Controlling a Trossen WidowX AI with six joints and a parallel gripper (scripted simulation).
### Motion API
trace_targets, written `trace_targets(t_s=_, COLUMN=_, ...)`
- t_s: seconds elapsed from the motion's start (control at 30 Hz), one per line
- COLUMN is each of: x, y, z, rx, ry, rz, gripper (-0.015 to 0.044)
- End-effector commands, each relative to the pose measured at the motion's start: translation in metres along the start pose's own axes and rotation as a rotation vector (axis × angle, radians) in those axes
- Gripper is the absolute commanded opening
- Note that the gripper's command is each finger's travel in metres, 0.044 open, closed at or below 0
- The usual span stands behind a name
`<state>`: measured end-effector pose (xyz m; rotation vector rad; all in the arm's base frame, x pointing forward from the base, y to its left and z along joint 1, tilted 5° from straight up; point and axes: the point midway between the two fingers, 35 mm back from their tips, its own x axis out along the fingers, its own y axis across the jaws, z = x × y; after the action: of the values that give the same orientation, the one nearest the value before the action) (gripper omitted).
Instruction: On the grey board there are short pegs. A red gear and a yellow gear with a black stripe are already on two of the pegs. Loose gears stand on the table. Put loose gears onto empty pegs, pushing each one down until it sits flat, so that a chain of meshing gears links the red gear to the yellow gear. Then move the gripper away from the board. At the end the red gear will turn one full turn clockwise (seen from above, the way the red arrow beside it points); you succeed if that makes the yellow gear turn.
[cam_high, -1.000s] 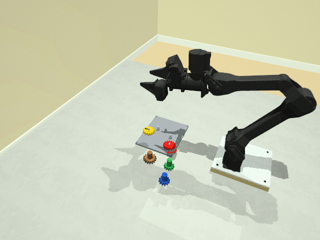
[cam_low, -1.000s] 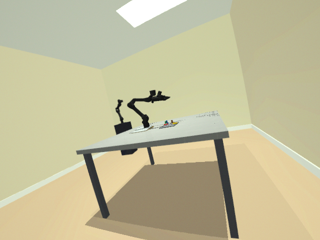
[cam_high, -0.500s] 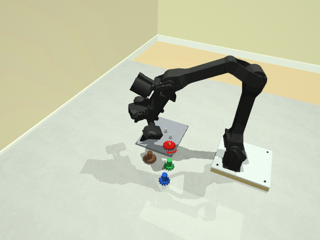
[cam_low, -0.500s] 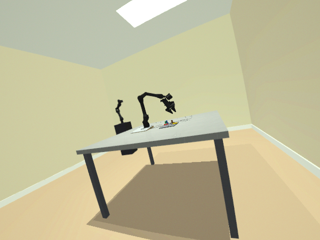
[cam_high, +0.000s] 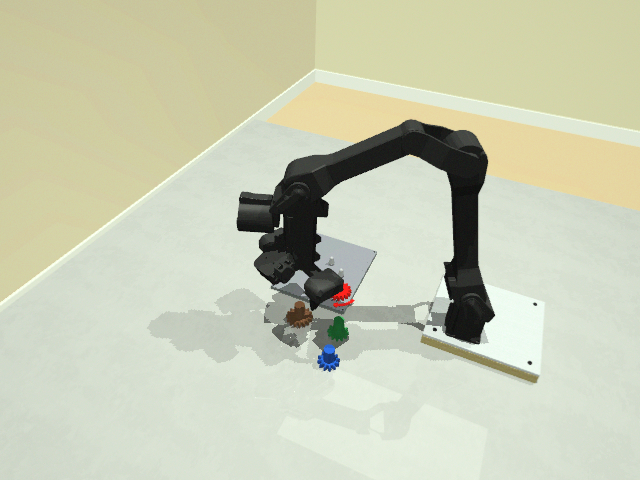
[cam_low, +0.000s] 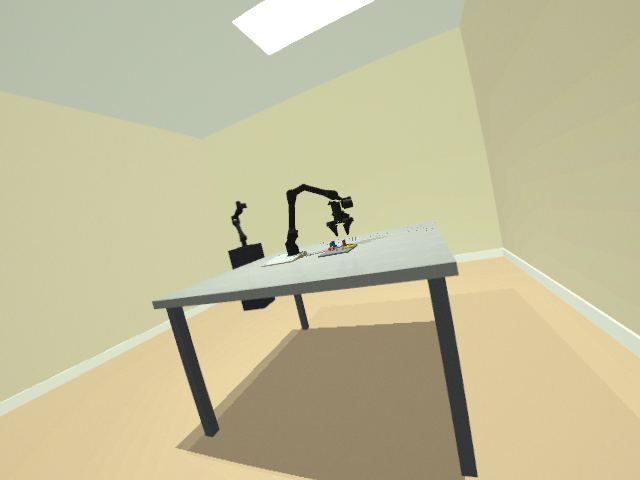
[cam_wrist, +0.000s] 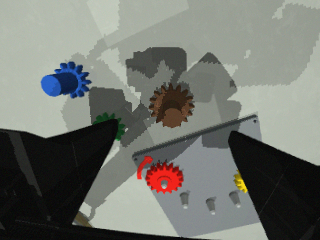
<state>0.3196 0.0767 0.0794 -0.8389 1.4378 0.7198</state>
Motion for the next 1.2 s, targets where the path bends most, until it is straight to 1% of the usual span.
trace_targets(t_s=0.0, x=0.012, y=0.000, z=-0.001, rx=-0.009, ry=0.008, rz=-0.001, gripper=0.0440)
trace_targets(t_s=0.17, x=0.014, y=0.000, z=-0.001, rx=-0.009, ry=0.008, rz=-0.001, gripper=0.0440)
trace_targets(t_s=0.7, x=0.039, y=0.000, z=-0.001, rx=-0.009, ry=0.008, rz=-0.001, gripper=0.0440)
trace_targets(t_s=0.97, x=0.040, y=0.000, z=-0.001, rx=-0.009, ry=0.008, rz=-0.001, gripper=0.0440)
trace_targets(t_s=1.17, x=0.040, y=0.000, z=-0.001, rx=-0.009, ry=0.008, rz=-0.001, gripper=0.0282)
